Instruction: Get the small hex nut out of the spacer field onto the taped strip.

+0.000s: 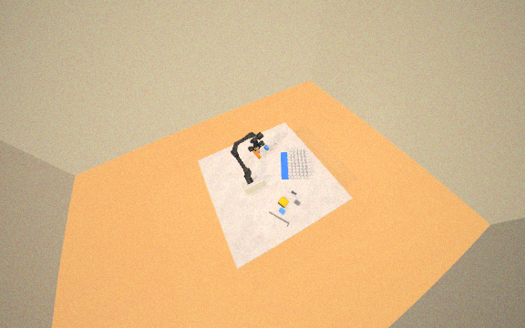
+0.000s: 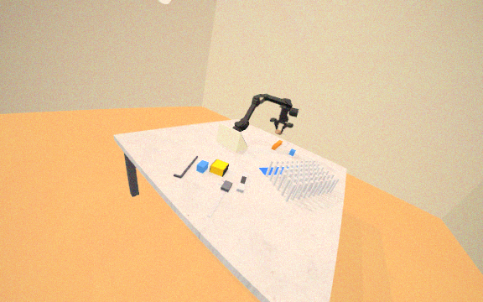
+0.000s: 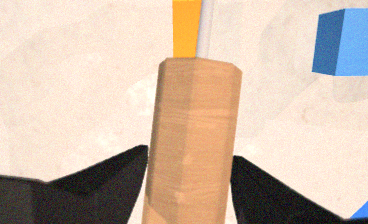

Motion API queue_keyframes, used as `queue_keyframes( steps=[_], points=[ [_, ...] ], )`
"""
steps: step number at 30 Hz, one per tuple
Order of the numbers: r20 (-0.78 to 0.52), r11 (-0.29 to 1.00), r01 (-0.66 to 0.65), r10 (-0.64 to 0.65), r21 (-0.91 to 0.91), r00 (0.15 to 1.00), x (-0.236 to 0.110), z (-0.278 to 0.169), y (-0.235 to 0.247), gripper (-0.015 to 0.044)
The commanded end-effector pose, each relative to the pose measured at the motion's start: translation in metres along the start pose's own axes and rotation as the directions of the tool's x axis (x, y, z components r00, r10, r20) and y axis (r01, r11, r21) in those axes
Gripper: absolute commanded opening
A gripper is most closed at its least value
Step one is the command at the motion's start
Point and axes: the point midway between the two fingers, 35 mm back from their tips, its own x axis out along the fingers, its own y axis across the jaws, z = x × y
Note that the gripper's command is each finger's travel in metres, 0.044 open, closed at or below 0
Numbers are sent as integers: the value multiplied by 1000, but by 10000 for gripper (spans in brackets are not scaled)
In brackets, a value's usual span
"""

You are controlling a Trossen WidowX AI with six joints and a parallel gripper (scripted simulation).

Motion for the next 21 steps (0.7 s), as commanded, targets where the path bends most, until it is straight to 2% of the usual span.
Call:
queue_keyframes(
  steps=[1,11,21],
  points=[
    [-30,992,17,-13,124,999,-1,-13,-6,0],
    [-103,894,83,-42,440,994,-5,-41,-18,0],
    [-177,693,168,-60,701,982,-12,-70,-27,0]
  ],
)
